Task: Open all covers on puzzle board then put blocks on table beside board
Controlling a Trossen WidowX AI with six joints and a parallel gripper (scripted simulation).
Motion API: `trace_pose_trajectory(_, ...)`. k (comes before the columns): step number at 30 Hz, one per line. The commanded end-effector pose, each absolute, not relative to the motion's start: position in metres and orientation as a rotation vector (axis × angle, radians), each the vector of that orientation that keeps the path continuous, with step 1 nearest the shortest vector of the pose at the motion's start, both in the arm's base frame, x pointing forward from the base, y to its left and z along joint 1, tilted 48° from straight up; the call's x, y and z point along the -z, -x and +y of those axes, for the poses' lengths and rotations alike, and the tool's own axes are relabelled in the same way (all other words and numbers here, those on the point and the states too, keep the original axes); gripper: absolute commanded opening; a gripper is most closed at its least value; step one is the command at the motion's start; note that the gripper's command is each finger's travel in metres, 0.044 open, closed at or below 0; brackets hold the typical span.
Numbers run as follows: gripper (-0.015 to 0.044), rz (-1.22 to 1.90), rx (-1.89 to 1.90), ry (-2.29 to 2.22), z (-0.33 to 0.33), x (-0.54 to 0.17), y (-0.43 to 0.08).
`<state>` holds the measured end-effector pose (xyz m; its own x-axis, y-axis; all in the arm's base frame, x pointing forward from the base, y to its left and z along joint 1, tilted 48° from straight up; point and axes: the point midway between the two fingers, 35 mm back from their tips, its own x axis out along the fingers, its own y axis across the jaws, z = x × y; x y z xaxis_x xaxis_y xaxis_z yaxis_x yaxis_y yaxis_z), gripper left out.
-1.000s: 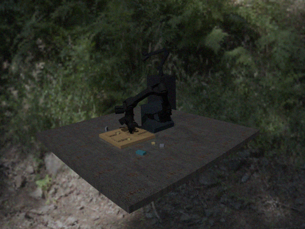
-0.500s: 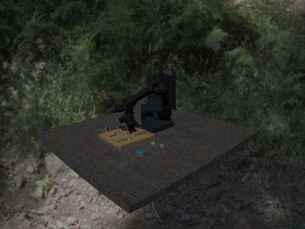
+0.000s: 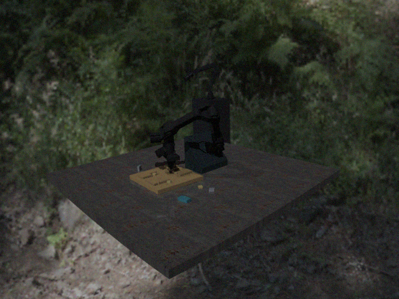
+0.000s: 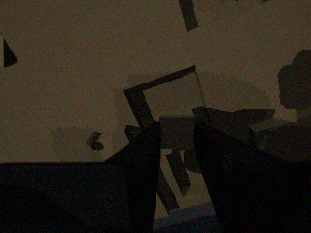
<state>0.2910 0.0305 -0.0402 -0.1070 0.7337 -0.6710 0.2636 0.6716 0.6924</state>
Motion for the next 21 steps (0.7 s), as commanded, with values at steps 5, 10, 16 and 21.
trace_pose_trajectory(5,0.008,1.672,-0.486,-0.811,0.021,0.03,-0.293)
trace_pose_trajectory(10,0.008,1.672,-0.486,-0.811,0.017,0.026,-0.293)
trace_pose_trajectory(16,0.008,1.672,-0.484,-0.81,0.005,0.016,-0.296)
trace_pose_trajectory(21,0.008,1.673,-0.484,-0.81,-0.004,0.008,-0.297)
